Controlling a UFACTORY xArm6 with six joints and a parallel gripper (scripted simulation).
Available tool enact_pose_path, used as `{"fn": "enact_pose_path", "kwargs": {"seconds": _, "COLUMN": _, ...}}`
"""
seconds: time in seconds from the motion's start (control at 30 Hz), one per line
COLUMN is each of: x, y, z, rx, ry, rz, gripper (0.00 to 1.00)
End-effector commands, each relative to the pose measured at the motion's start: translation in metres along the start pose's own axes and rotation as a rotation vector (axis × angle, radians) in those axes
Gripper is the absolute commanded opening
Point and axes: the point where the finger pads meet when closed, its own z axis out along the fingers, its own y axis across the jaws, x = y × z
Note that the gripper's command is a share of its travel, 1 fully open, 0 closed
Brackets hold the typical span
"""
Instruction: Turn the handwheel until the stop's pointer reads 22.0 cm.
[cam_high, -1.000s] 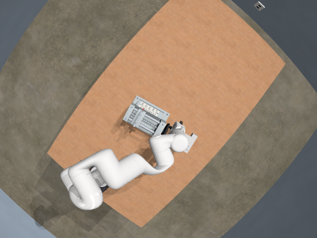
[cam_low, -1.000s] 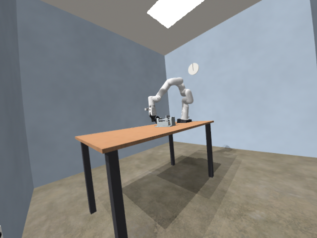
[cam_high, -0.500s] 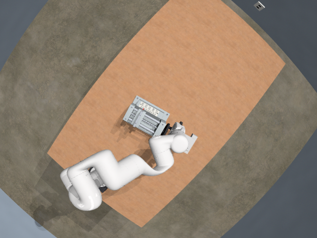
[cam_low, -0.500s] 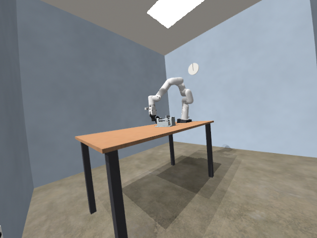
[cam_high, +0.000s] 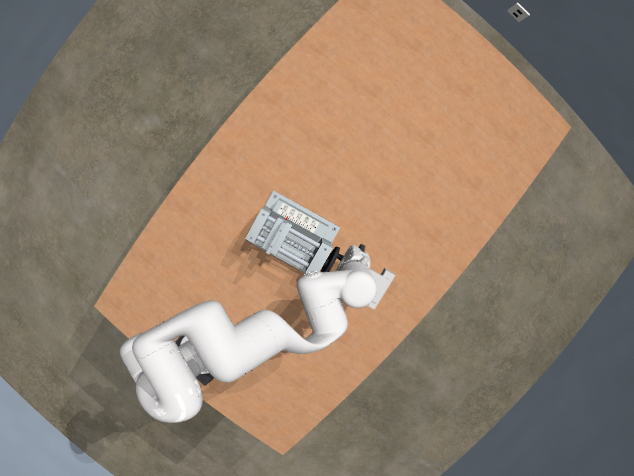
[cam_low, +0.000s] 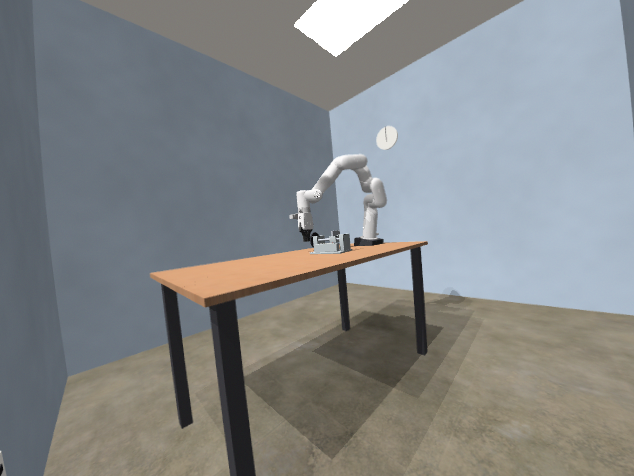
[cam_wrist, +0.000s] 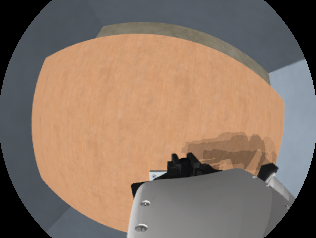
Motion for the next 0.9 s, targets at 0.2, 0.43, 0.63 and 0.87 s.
{"fn": "enact_pose_path", "kwargs": {"seconds": 0.2, "x": 0.0006, "y": 0.0005, "z": -0.0032, "rx": 0.002, "ry": 0.002, "rz": 0.0, "gripper": 0.06}}
{"fn": "enact_pose_path", "kwargs": {"seconds": 0.43, "x": 0.0006, "y": 0.0015, "z": -0.0045, "rx": 0.002, "ry": 0.002, "rz": 0.0, "gripper": 0.06}}
{"fn": "enact_pose_path", "kwargs": {"seconds": 0.63, "x": 0.0006, "y": 0.0021, "z": -0.0054, "rx": 0.002, "ry": 0.002, "rz": 0.0, "gripper": 0.06}}
{"fn": "enact_pose_path", "kwargs": {"seconds": 0.87, "x": 0.0006, "y": 0.0026, "z": -0.0061, "rx": 0.002, "ry": 0.002, "rz": 0.0, "gripper": 0.06}}
